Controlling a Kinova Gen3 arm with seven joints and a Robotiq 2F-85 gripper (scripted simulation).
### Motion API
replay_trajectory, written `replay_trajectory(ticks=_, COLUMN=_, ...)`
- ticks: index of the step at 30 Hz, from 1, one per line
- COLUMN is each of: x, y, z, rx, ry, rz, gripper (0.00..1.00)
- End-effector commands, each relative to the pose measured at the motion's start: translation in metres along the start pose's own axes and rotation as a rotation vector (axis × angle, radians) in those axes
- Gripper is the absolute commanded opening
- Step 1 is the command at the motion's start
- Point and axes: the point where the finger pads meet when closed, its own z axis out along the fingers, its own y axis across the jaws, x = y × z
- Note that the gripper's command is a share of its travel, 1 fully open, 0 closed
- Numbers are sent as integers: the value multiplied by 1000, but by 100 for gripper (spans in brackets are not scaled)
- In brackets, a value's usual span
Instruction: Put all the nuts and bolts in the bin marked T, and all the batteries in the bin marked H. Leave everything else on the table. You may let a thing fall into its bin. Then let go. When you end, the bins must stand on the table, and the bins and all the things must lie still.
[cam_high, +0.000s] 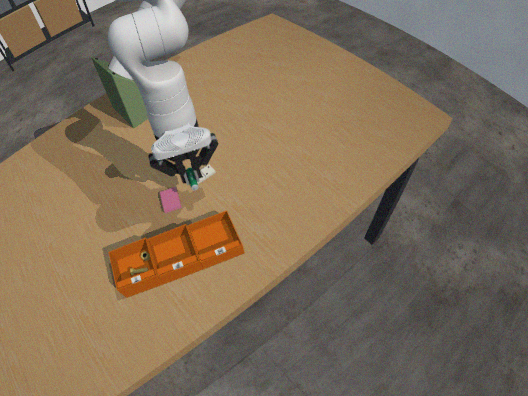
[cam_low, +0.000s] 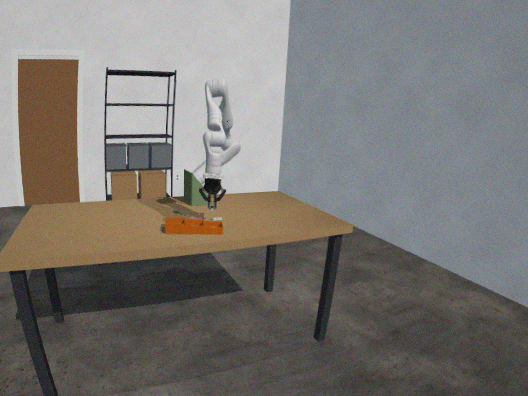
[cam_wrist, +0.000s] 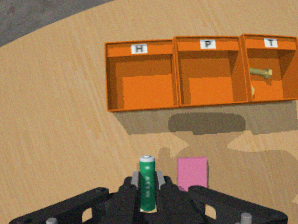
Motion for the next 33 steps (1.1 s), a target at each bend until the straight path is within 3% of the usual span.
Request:
replay_trajectory(ticks=1, x=7, y=0, z=-2, rx=-1, ry=5, rz=1, gripper=9)
replay_trajectory(ticks=5, x=19, y=-1, z=-2, rx=-1, ry=5, rz=1, gripper=9)
replay_trajectory(ticks=19, x=103, y=-6, z=-3, rx=1, ry=5, rz=701, gripper=9)
replay_trajectory(ticks=21, x=103, y=-6, z=-3, rx=1, ry=5, rz=701, gripper=9)
replay_trajectory(ticks=33, x=105, y=-6, z=-3, rx=2, ry=5, rz=1301, gripper=9)
